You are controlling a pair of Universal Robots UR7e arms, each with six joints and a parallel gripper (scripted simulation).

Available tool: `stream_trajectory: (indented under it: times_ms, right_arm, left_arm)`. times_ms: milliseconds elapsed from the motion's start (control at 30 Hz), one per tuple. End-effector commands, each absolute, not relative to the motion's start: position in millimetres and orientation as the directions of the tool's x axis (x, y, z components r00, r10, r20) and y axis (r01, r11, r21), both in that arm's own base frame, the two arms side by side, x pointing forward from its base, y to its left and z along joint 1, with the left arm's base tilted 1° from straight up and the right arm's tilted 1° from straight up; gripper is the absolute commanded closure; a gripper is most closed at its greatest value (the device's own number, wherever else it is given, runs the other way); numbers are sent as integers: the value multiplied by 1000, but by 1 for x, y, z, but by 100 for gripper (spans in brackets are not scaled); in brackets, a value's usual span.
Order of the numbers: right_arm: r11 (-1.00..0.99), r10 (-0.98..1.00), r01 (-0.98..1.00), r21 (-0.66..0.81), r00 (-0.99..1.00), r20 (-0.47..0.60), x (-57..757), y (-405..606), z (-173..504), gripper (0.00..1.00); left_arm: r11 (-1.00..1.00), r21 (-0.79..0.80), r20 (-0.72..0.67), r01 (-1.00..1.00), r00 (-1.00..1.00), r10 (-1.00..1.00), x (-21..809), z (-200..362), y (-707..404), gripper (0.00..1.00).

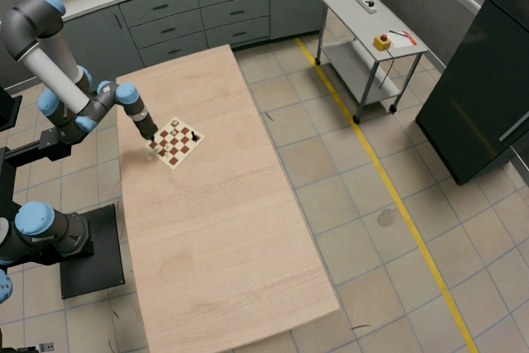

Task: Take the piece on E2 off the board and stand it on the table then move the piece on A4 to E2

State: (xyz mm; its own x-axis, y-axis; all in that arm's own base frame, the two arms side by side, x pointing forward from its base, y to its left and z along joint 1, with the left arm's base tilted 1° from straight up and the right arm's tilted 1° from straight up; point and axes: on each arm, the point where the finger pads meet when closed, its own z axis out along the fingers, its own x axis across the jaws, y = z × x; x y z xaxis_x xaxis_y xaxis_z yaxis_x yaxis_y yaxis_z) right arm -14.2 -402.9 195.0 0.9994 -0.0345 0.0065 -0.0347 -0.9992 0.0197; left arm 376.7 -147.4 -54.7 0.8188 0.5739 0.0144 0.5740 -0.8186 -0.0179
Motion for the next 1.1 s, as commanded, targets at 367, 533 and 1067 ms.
stream_trajectory:
  times_ms: [367, 533, 1067]
  right_arm:
    - [-999, -35, -35, 21, 999, 7, -14, -403, 195, 0]
    - [-999, -35, -35, 21, 999, 7, -14, -403, 195, 0]
    - [-999, -35, -35, 21, 999, 7, -14, -403, 195, 0]
  left_arm:
    - [-819, -16, 15, 574, 819, 574, 377, -115, -147, 100]
    - [-819, -16, 15, 574, 819, 574, 377, -125, -147, 100]
    - [-819, -16, 15, 574, 819, 574, 377, -128, -147, 100]
